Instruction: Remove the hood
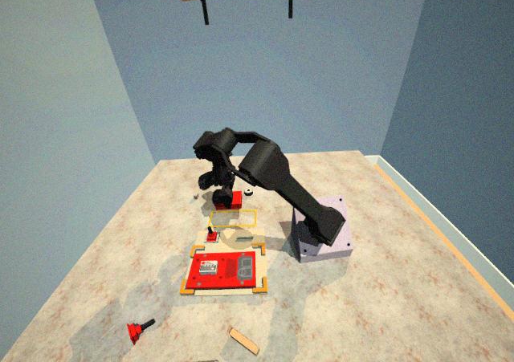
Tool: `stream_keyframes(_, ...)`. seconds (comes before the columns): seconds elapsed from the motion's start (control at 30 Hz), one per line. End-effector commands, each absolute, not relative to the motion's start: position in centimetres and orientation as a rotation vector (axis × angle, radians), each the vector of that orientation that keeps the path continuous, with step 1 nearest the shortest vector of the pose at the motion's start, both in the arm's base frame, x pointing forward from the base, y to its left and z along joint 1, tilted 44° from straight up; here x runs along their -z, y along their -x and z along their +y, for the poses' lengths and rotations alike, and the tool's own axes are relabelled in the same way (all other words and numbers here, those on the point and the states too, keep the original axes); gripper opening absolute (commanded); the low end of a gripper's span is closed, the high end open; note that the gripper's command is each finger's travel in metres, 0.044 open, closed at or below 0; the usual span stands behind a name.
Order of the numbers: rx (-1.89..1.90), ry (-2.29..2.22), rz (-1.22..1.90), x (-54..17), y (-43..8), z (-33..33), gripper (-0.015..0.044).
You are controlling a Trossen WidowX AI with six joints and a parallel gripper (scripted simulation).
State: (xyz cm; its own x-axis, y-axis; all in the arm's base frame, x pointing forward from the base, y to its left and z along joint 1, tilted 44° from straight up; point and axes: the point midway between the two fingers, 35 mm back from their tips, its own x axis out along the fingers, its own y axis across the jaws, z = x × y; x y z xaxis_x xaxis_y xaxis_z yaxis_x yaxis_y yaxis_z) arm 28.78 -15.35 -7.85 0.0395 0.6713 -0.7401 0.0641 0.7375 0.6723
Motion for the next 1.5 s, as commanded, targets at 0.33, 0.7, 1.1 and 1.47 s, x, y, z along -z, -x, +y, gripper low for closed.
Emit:
stream_keyframes(0.33,-0.515,-0.640,1.477,8.6,-28.9,-14.7,0.0000)
stream_keyframes(0.7,-0.515,-0.640,1.477,9.1,-28.9,-14.2,0.0000)
stream_keyframes(1.1,-0.515,-0.640,1.477,9.7,-29.0,-13.7,0.0000)
stream_keyframes(1.47,-0.515,-0.640,1.477,10.2,-29.0,-13.2,0.0000)
